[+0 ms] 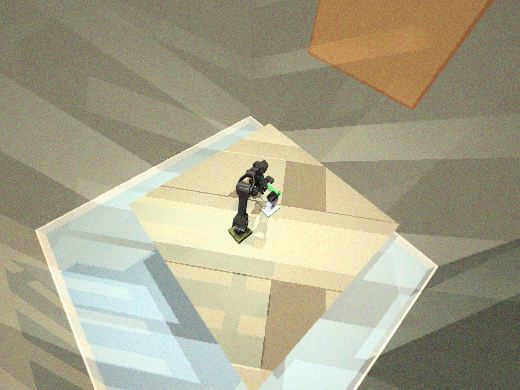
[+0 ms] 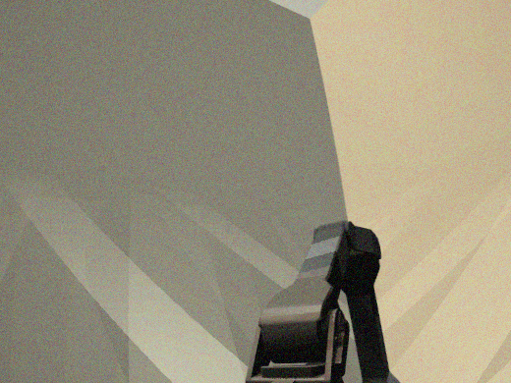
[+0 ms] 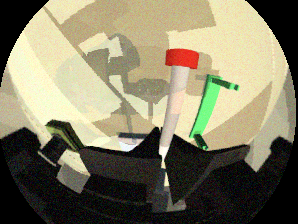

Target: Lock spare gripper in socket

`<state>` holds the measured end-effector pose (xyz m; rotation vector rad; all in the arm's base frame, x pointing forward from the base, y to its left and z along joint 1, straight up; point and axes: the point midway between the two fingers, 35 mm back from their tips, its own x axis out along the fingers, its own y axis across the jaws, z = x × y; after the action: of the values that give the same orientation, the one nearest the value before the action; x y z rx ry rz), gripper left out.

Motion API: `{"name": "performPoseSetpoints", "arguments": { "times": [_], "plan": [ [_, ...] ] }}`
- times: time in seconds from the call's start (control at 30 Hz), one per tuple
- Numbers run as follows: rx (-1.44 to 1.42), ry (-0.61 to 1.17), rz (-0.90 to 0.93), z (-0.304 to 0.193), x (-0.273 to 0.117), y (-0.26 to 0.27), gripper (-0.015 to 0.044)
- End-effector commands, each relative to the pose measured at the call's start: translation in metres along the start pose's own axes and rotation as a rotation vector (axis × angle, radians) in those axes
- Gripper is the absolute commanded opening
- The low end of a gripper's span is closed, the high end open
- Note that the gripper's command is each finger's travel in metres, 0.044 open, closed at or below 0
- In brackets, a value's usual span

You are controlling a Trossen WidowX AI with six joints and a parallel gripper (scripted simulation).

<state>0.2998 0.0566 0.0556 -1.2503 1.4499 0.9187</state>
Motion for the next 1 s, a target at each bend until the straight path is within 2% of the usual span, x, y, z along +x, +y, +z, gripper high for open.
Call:
{"name": "performPoseSetpoints", "arguments": {
  "times": [0.0, 0.97],
  "plan": [
    [-0.005, 0.006, 0.0, -0.003, 0.002, 0.001, 0.0],
    [-0.004, 0.005, -0.005, -0.015, 0.005, 0.001, 0.0]
  ]
}}
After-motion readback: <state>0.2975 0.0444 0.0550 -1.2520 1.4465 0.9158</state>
